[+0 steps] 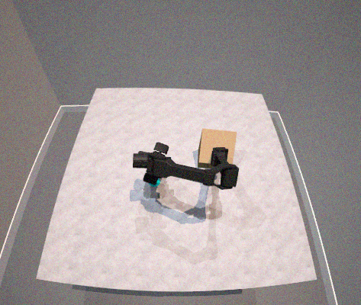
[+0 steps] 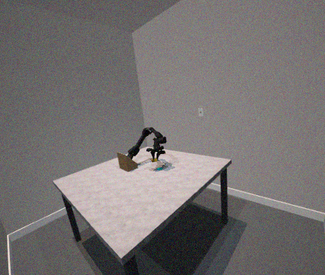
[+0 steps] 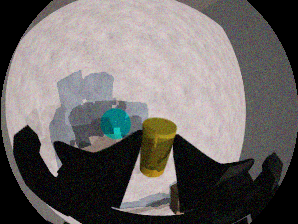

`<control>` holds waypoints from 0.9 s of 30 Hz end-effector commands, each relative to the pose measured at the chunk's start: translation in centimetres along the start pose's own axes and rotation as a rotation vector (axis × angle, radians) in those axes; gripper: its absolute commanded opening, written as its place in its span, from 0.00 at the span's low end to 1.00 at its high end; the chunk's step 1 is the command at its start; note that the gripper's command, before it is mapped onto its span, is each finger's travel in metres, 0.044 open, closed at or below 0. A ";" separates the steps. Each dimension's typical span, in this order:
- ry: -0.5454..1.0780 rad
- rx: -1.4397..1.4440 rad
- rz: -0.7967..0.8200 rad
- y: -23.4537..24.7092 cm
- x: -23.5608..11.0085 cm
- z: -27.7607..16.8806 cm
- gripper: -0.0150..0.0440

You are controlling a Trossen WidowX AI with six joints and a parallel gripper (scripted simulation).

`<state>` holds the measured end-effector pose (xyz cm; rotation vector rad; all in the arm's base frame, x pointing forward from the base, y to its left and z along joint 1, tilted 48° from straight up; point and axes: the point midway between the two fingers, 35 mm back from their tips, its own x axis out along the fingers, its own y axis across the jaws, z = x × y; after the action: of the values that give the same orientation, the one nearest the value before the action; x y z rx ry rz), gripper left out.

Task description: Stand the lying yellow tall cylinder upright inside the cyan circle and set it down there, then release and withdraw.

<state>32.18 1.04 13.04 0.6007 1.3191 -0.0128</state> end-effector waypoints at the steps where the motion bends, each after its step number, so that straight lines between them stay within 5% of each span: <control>1: -0.033 0.003 -0.020 -0.1 0.1 0.1 0.43; 27: -0.188 0.006 -0.077 0.0 0.4 0.2 0.43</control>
<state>32.47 1.21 12.67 0.5448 1.1855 -0.1120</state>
